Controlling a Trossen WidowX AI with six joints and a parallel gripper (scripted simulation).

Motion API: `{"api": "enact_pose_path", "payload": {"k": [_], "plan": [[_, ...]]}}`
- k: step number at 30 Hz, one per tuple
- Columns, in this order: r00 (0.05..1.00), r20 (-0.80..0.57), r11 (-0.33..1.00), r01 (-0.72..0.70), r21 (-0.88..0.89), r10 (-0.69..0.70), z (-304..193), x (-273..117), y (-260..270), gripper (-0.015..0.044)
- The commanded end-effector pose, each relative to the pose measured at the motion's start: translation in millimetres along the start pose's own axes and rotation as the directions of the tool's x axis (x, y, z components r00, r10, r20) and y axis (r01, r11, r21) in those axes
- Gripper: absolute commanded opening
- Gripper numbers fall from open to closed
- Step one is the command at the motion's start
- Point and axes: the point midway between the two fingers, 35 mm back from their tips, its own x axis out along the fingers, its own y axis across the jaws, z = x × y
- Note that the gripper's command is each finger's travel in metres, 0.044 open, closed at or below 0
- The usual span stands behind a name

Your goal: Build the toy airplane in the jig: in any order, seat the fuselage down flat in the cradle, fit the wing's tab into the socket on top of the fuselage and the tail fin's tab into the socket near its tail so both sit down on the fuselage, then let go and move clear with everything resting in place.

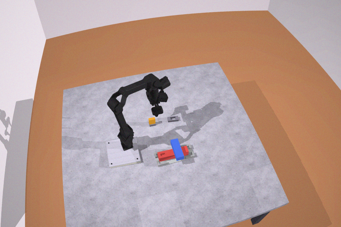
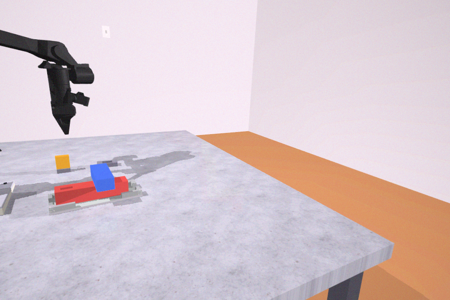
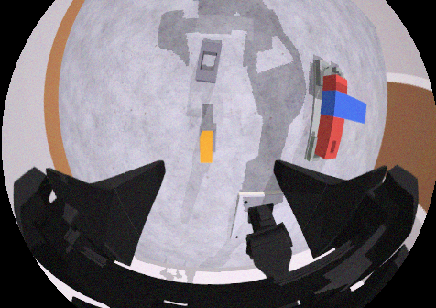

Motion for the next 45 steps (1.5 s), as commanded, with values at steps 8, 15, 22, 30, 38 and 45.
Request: {"api": "enact_pose_path", "payload": {"k": [8, 15, 22, 30, 38, 45], "plan": [[1.0, -0.002, 1.0, -0.007, 0.017, 0.007, -19, 29, 17, 0.044], [1.0, -0.002, 1.0, -0.007, 0.017, 0.007, -20, 57, 17, 0.044], [1.0, -0.002, 1.0, -0.007, 0.017, 0.007, -20, 72, 17, 0.044], [1.0, -0.002, 1.0, -0.007, 0.017, 0.007, -19, 83, 17, 0.044], [1.0, -0.002, 1.0, -0.007, 0.017, 0.007, -19, 96, 18, 0.044], [1.0, -0.002, 1.0, -0.007, 0.017, 0.007, -19, 107, 18, 0.044]]}}
